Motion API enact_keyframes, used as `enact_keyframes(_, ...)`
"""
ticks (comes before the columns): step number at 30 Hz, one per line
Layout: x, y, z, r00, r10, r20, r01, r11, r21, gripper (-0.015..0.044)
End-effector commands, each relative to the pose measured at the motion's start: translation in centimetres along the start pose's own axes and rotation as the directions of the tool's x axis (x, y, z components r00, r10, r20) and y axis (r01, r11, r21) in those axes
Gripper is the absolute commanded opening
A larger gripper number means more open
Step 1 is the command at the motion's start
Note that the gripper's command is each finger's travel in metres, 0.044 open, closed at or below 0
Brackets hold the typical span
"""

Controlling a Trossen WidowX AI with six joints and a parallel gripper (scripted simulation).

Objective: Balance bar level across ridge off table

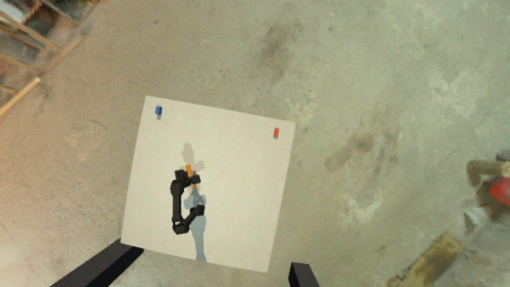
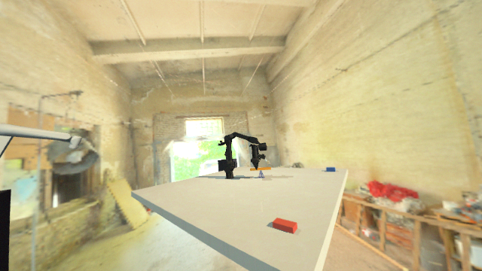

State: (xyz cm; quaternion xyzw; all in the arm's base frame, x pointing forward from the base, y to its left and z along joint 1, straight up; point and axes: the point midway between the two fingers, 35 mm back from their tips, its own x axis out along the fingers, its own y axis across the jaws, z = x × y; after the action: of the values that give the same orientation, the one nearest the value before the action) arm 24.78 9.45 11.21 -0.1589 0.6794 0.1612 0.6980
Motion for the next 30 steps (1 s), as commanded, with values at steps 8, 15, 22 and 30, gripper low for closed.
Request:
enact_keyframes(8,0.0,0.0,0.0,1.0,0.0,0.0,0.0,1.0,0.0,0.0167)
enact_keyframes(15,0.0,0.0,0.0,1.0,0.0,0.0,0.0,1.0,0.0,0.0167)
enact_keyframes(22,0.0,0.0,0.0,1.0,0.0,0.0,0.0,1.0,0.0,0.0168)
enact_keyframes(30,0.0,0.0,0.0,1.0,0.0,0.0,0.0,1.0,0.0,0.0169)
